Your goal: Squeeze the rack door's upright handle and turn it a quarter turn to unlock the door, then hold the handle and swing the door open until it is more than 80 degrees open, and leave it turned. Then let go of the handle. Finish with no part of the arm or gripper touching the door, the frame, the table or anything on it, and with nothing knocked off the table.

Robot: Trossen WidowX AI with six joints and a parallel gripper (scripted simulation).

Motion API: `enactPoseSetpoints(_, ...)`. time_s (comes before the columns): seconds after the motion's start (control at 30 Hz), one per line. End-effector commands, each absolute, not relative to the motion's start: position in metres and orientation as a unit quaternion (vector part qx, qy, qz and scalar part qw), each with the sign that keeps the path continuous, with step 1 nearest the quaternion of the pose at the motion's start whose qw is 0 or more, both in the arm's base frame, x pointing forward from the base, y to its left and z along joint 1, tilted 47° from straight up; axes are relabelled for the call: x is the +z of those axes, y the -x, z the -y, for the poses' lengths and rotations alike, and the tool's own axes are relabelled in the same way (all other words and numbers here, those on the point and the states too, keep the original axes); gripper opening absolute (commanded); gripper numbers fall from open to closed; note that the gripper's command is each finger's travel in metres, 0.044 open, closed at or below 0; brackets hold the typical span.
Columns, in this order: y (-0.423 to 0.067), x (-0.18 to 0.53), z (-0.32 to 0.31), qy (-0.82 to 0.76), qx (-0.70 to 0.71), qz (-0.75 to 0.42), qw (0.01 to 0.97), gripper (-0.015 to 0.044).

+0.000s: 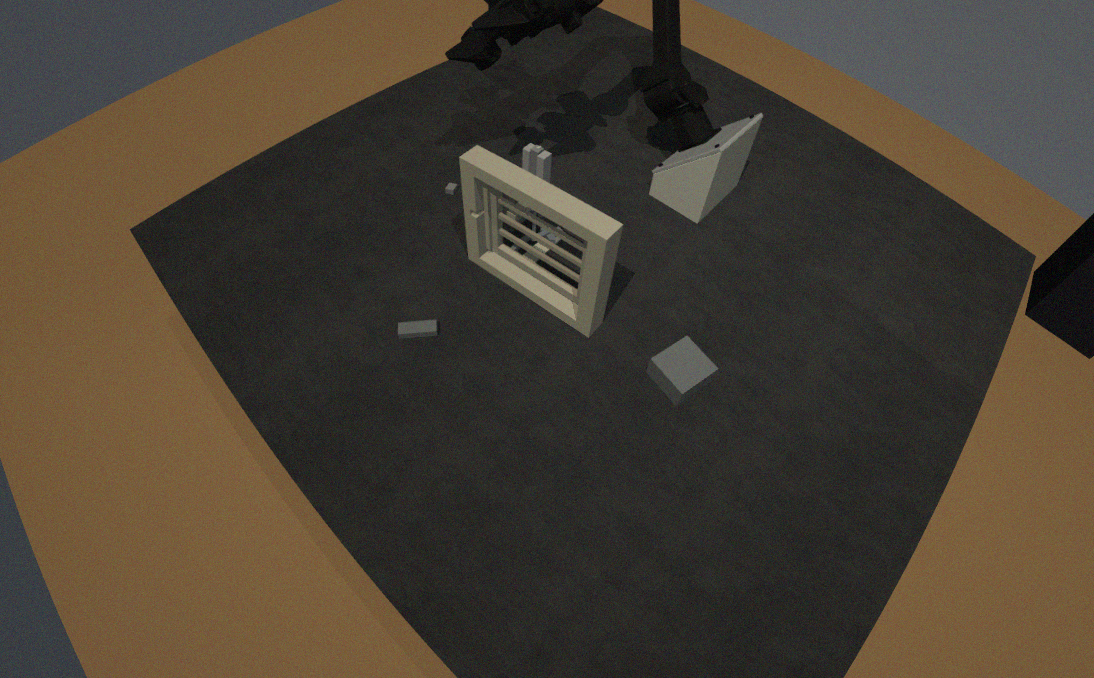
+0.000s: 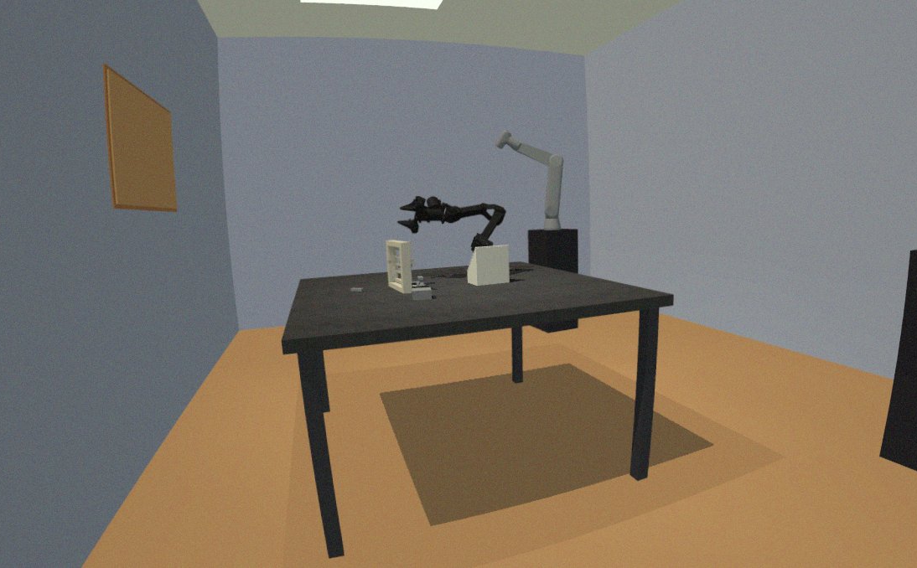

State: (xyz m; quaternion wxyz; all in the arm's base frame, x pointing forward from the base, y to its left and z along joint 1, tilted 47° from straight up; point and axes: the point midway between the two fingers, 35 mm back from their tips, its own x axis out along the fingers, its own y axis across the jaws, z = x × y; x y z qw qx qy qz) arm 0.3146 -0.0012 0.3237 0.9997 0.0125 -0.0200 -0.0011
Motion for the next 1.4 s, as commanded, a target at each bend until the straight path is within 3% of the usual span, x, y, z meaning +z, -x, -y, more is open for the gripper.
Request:
enactPoseSetpoints(0.0,-0.315,0.323,0.001,-0.013,-0.002,0.018,1.000,0.0374)
enactPoseSetpoints(0.1,-0.323,0.314,0.000,-0.021,-0.009,-0.017,1.000,0.0298)
enactPoseSetpoints(0.67,-0.357,0.247,-0.014,-0.029,-0.074,-0.258,0.963,0.0298)
enactPoseSetpoints(1.37,-0.350,0.188,-0.030,0.086,-0.173,-0.486,0.853,0.0298)
